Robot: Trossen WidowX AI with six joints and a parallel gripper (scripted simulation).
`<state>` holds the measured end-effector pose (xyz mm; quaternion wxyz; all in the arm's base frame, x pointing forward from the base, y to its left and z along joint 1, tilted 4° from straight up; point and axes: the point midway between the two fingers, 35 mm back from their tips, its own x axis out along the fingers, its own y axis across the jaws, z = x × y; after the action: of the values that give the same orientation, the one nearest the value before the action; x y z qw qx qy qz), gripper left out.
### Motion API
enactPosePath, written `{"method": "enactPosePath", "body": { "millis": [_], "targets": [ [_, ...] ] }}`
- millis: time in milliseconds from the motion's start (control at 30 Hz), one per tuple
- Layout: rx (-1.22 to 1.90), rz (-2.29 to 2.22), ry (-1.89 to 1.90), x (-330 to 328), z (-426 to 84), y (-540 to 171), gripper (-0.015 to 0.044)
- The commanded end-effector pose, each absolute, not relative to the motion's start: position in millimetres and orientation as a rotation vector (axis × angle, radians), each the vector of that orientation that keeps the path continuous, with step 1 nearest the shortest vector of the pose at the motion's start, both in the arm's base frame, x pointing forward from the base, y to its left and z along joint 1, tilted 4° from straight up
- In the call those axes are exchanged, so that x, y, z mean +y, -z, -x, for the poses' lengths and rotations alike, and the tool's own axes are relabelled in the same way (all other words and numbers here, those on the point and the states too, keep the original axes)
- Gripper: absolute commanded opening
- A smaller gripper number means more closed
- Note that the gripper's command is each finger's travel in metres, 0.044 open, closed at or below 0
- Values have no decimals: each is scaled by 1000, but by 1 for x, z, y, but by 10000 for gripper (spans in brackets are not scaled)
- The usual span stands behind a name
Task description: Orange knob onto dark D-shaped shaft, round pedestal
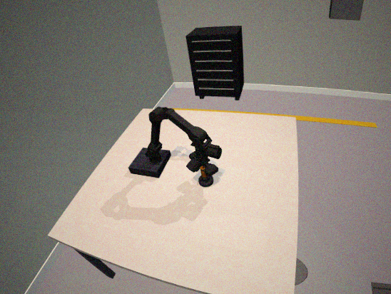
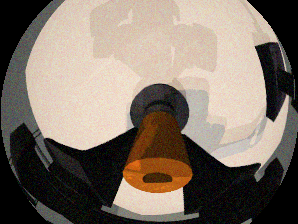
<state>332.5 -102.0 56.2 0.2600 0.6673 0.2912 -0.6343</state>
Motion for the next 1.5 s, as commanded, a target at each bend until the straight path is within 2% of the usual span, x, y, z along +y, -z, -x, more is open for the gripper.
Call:
{"method": "enactPosePath", "body": {
  "millis": [0, 400, 633, 1467],
  "targets": [
    [783, -1810, 1719, -102, -333, -56, 0],
    [777, -1816, 1725, -102, -333, -61, 0],
    [622, -1946, 1860, -103, -334, -60, 0],
    [622, -1946, 1860, -102, -333, -55, 0]
  ]
}}
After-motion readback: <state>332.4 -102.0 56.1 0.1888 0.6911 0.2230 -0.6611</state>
